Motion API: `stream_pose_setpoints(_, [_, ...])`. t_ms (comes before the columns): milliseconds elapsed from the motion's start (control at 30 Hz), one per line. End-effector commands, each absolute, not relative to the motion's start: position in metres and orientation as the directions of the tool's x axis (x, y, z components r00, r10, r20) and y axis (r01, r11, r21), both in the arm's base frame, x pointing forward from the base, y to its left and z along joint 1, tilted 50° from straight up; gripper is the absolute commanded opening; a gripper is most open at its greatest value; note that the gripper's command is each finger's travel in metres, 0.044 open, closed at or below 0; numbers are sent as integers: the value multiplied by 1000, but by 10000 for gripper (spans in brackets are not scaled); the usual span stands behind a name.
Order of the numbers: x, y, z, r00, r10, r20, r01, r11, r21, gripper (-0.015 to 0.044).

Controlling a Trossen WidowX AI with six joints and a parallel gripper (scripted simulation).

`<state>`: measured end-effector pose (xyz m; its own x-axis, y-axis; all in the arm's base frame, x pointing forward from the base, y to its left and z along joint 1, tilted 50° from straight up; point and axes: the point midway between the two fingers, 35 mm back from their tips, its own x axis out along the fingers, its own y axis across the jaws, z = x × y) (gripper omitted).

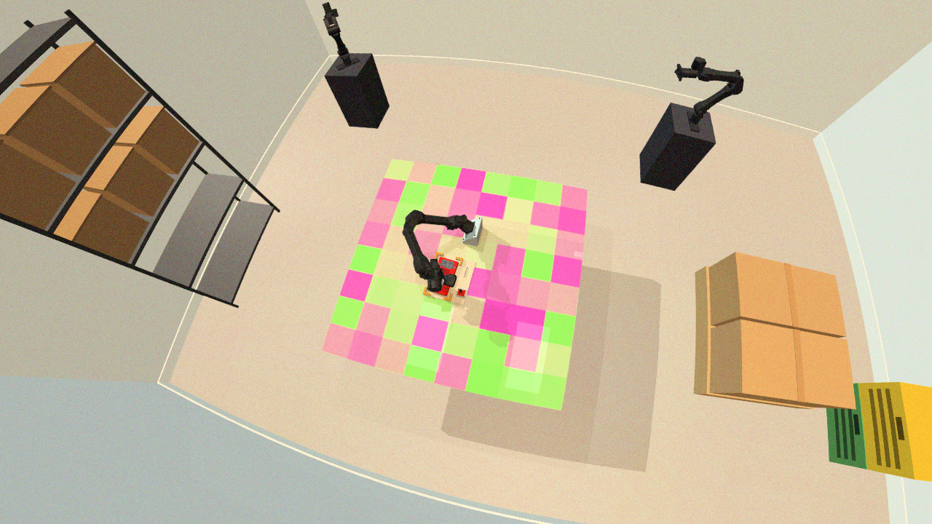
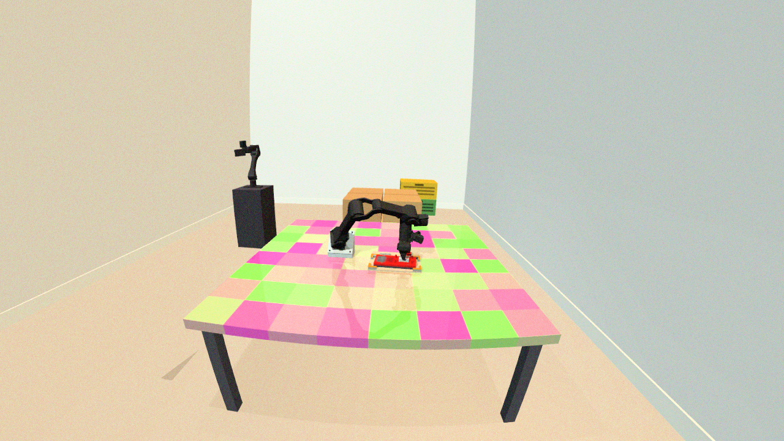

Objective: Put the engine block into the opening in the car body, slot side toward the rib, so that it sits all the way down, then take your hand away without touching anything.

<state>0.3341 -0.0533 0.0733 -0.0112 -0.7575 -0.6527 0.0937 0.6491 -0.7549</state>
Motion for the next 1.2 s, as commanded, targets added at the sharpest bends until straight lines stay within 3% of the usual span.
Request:
stream_pose_setpoints(0, [334, -53, 74, -11, -758, -652, 94, 648, -755, 369])
stream_pose_setpoints(100, [334, -53, 74, -11, -758, -652, 94, 648, -755, 440])
stream_pose_setpoints(700, [335, -42, 83, -10, -760, -650, 89, 647, -757, 440])
stream_pose_setpoints(1167, [335, -42, 83, -10, -760, -650, 89, 647, -757, 72])
